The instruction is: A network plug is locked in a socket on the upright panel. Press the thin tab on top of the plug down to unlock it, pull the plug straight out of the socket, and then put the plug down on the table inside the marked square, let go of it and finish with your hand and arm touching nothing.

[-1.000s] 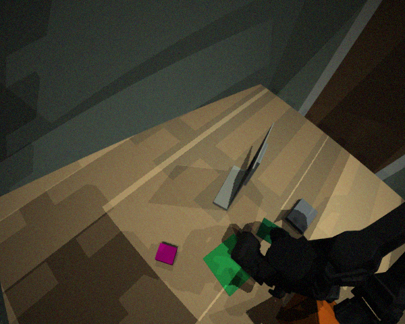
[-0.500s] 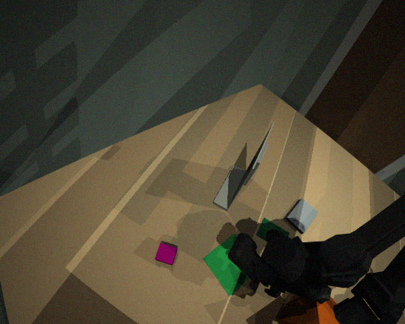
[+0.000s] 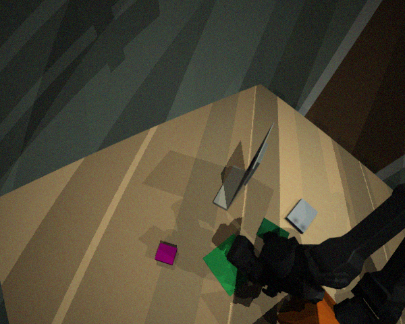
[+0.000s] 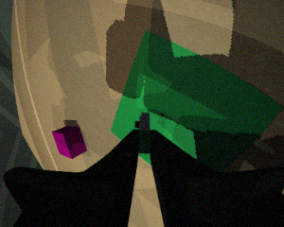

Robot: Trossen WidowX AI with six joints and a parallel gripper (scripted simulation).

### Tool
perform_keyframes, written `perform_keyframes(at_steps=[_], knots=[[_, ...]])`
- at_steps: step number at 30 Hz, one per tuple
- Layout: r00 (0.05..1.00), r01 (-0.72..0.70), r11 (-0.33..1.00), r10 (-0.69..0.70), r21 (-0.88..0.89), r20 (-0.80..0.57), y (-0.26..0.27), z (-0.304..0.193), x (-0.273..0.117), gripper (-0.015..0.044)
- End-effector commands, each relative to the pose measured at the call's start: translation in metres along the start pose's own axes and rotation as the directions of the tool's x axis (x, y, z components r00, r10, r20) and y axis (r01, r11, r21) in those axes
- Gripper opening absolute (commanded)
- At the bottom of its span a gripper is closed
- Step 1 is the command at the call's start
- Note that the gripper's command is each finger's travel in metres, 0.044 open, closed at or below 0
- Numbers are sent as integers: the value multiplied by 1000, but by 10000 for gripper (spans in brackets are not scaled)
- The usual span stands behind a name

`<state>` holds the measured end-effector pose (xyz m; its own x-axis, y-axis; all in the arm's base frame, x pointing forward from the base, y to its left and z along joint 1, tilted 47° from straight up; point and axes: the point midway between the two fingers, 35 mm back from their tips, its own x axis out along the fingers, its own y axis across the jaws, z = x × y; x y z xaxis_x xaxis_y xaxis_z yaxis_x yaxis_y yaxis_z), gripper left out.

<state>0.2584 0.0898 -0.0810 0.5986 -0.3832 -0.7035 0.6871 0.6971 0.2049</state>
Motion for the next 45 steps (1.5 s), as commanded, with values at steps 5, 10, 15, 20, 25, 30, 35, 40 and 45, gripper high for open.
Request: perform_keyframes(at_steps=[5,10,15,20,25,30,35,40,45], knots=[[1000,8,1000,-8,-8,-4,-10,0,8,0],[1000,8,1000,-8,-8,-4,-11,0,9,0],[1000,8,1000,-8,-8,-4,-11,1,10,0],[1000,8,1000,-9,-8,-4,-11,2,12,0],[1000,6,1000,-6,-6,2,-10,2,11,0],[1000,6,1000,-6,-6,2,-10,2,11,26],[1000,6,1000,-6,-6,2,-10,2,11,156],[1000,6,1000,-6,-6,2,-10,2,11,156],[1000,6,1000,-6,-6,0,-10,2,6,156]])
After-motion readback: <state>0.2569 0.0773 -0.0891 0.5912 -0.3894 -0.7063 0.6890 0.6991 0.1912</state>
